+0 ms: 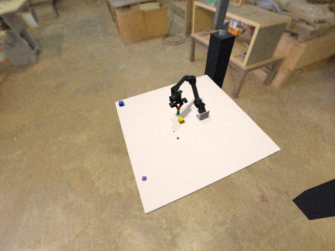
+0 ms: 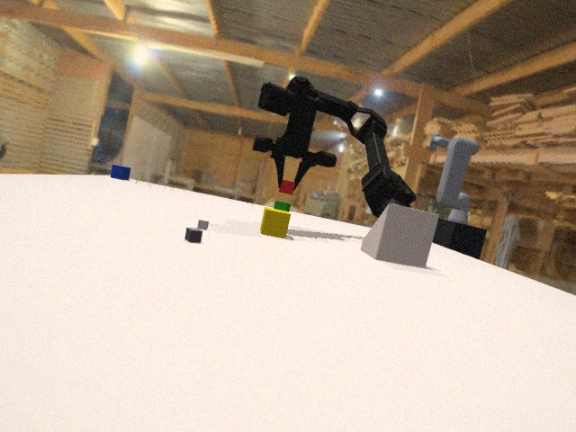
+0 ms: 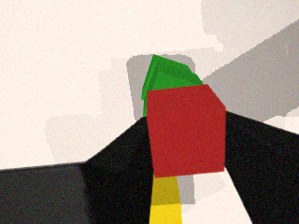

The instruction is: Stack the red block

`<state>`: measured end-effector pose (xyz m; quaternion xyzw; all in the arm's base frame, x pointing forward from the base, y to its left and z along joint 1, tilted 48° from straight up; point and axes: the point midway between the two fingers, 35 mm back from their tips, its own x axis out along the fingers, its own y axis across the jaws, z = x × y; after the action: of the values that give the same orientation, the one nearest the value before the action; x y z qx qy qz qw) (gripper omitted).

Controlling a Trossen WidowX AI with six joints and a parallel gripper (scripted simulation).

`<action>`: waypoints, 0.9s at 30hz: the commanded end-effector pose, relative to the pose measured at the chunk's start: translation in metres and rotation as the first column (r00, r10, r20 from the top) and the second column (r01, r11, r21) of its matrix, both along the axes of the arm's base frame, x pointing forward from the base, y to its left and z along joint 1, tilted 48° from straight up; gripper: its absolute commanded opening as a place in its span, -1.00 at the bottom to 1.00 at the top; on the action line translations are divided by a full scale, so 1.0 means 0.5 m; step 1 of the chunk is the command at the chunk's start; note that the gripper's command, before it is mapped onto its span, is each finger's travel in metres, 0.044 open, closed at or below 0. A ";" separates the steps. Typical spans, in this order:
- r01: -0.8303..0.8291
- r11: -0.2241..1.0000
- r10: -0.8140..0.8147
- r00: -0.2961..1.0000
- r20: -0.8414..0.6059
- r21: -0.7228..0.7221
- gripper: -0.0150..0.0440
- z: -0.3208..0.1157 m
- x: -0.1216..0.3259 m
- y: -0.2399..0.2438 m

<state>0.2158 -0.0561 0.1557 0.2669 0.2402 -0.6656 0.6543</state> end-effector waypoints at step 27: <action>0.001 1.000 -0.001 1.000 -0.003 -0.005 -0.49 -0.028 -0.003 -0.032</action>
<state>0.2139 -0.0719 0.1417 0.2653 0.2398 -0.6676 0.6530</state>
